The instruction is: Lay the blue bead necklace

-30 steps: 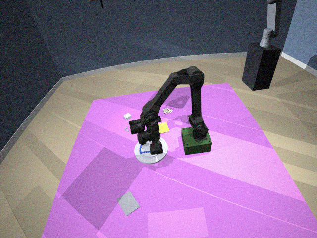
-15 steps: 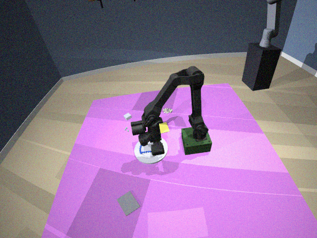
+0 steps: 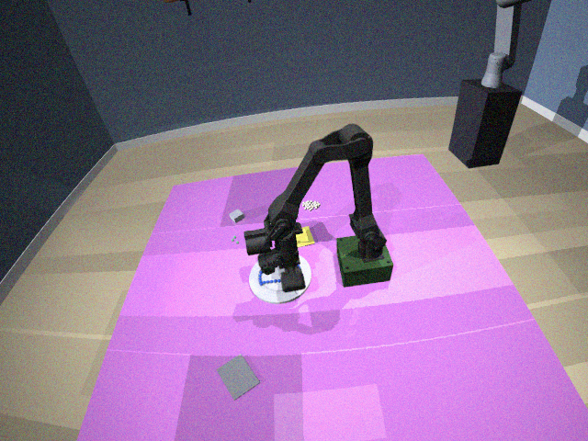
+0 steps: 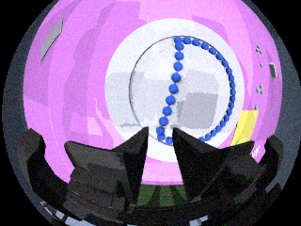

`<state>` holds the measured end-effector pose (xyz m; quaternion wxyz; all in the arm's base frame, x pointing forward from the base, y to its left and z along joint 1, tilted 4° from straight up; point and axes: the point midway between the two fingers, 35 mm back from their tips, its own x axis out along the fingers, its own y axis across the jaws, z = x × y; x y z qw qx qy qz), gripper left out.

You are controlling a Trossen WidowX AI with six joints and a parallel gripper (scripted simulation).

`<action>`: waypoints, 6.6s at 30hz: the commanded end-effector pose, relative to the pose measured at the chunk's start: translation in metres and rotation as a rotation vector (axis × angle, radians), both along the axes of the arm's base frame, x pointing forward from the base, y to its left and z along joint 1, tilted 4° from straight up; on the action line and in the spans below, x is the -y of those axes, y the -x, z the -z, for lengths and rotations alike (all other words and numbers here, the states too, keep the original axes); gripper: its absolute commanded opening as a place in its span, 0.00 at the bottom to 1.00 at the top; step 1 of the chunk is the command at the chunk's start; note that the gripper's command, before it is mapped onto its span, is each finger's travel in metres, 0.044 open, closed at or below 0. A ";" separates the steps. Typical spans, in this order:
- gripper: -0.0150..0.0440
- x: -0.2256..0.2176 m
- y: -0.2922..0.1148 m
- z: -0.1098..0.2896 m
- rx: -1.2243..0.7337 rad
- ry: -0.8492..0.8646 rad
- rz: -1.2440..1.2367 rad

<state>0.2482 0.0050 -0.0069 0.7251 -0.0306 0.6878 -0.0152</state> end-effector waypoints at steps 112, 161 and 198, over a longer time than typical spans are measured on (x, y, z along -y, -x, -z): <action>1.00 -0.007 0.008 0.005 -0.016 0.005 -0.006; 0.46 0.013 -0.098 -0.003 0.035 -0.023 0.553; 0.25 0.014 -0.098 0.003 0.036 -0.024 0.553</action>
